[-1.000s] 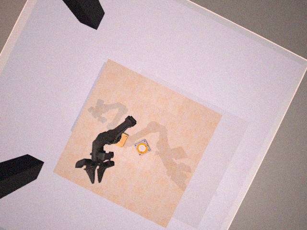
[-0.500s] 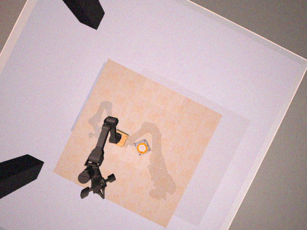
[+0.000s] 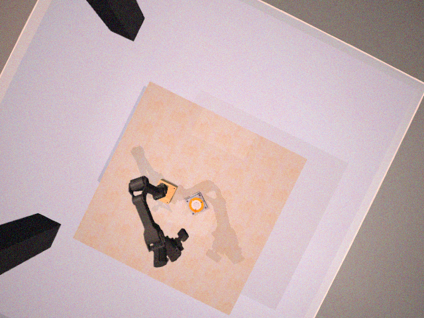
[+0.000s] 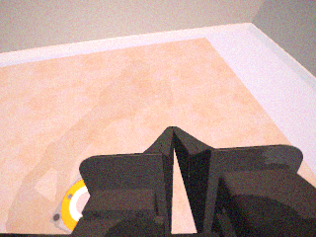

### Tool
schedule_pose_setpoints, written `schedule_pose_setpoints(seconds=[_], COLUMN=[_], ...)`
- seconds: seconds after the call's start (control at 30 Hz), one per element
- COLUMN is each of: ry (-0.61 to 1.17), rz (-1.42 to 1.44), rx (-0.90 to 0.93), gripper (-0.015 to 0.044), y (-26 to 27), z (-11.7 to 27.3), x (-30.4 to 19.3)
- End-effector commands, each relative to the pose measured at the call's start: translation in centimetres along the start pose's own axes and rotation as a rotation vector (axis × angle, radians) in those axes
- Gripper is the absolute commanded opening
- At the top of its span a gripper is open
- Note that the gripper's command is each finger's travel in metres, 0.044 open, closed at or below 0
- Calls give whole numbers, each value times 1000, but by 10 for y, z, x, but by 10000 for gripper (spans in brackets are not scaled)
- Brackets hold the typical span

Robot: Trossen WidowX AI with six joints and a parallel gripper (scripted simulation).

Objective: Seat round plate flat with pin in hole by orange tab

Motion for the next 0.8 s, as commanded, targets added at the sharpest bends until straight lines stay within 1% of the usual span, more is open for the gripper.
schedule_pose_setpoints(seconds=[0.0, 0.17, 0.23, 0.33, 0.37, 0.63, 0.77], ry=[166, 502, 543, 716, 747, 758, 758], rz=[-4, 73, 89, 166, 183, 188, 188], rx=[123, 317, 335, 398, 408, 411, 411], gripper=[0, 0, 0, 0, 0, 0, 0], y=[29, 93, 101, 132, 138, 140, 145], z=[-33, -78, -81, -91, -92, -94, -106], x=[-12, -35, -39, -56, -59, -60, -71])
Point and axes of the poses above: the point midway between the two fingers, 35 mm back from their tips, its own z axis back along the fingers, its own y axis across the jaws, x = y × z, the point moved 8 cm from there along z, back along the fingers, and after that the axes turned 11 degrees about z, right-handed, at the moved point
